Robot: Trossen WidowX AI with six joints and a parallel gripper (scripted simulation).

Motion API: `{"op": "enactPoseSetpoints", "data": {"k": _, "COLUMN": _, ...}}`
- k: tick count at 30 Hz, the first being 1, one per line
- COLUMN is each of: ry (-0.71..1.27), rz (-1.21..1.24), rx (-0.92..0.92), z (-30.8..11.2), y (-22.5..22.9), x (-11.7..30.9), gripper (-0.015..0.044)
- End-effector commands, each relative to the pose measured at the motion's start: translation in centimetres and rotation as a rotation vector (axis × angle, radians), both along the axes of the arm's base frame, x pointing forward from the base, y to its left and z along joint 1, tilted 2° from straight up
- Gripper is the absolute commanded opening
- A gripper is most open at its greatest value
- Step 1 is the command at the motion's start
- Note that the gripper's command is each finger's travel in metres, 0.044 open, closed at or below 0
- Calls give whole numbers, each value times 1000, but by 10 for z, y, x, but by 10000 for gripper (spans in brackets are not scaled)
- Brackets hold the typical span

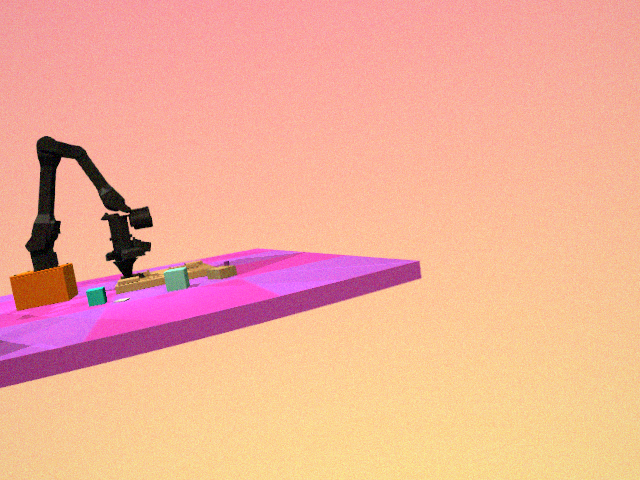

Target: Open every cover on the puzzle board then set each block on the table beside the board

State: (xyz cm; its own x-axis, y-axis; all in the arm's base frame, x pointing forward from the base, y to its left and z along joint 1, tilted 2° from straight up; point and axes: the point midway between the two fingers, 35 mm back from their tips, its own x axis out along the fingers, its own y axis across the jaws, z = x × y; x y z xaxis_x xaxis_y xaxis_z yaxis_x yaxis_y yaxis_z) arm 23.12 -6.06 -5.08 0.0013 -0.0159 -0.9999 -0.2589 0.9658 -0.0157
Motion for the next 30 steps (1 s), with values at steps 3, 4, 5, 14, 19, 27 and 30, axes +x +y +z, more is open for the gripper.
{"op": "enactPoseSetpoints", "data": {"k": 3, "ry": 7, "rz": 3, "rx": 2, "z": -1, "y": 1, "x": -3, "gripper": 0}}
{"op": "enactPoseSetpoints", "data": {"k": 4, "ry": 7, "rz": 3, "rx": 2, "z": -1, "y": 1, "x": -3, "gripper": 0}}
{"op": "enactPoseSetpoints", "data": {"k": 5, "ry": 7, "rz": 3, "rx": 2, "z": -1, "y": 1, "x": -3, "gripper": 0}}
{"op": "enactPoseSetpoints", "data": {"k": 14, "ry": 4, "rz": -2, "rx": 1, "z": 7, "y": 1, "x": 2, "gripper": 0}}
{"op": "enactPoseSetpoints", "data": {"k": 19, "ry": 13, "rz": 0, "rx": 3, "z": 8, "y": 2, "x": 0, "gripper": 26}}
{"op": "enactPoseSetpoints", "data": {"k": 27, "ry": 9, "rz": -5, "rx": 2, "z": 46, "y": 3, "x": 4, "gripper": 144}}
{"op": "enactPoseSetpoints", "data": {"k": 30, "ry": 7, "rz": -7, "rx": 2, "z": 61, "y": 4, "x": 5, "gripper": 144}}
